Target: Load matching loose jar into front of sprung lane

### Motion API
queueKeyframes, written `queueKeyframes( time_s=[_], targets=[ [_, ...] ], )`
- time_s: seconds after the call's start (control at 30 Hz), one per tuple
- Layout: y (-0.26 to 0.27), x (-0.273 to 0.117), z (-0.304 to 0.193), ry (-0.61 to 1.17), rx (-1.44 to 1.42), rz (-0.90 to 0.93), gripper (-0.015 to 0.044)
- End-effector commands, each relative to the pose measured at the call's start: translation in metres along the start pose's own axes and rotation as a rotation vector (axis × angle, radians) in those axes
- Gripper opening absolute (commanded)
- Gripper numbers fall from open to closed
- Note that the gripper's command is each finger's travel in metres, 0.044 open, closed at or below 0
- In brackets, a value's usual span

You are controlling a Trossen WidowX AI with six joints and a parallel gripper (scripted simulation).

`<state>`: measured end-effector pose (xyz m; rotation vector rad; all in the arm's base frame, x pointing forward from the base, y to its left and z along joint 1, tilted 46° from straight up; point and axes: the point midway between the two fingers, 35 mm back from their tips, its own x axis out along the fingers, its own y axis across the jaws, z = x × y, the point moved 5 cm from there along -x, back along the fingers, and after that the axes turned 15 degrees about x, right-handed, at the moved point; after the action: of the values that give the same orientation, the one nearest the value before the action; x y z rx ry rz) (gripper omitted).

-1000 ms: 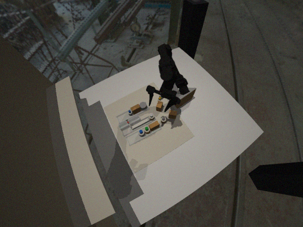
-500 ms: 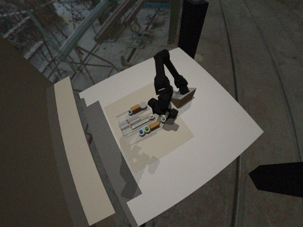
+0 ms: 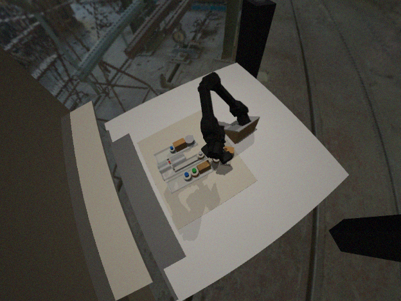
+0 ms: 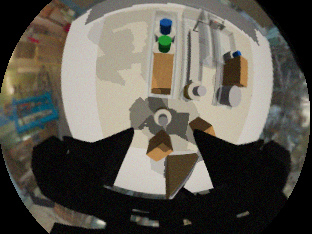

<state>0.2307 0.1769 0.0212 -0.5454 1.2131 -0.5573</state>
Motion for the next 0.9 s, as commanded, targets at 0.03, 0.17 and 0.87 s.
queueKeyframes(
  time_s=[0.03, 0.17, 0.87],
  targets=[
    [-0.001, 0.005, -0.003, 0.029, 0.040, -0.020, 0.0440],
    [-0.001, 0.015, -0.002, 0.029, 0.040, -0.020, 0.0440],
    [-0.001, 0.057, -0.002, 0.028, 0.040, -0.022, 0.0440]
  ],
)
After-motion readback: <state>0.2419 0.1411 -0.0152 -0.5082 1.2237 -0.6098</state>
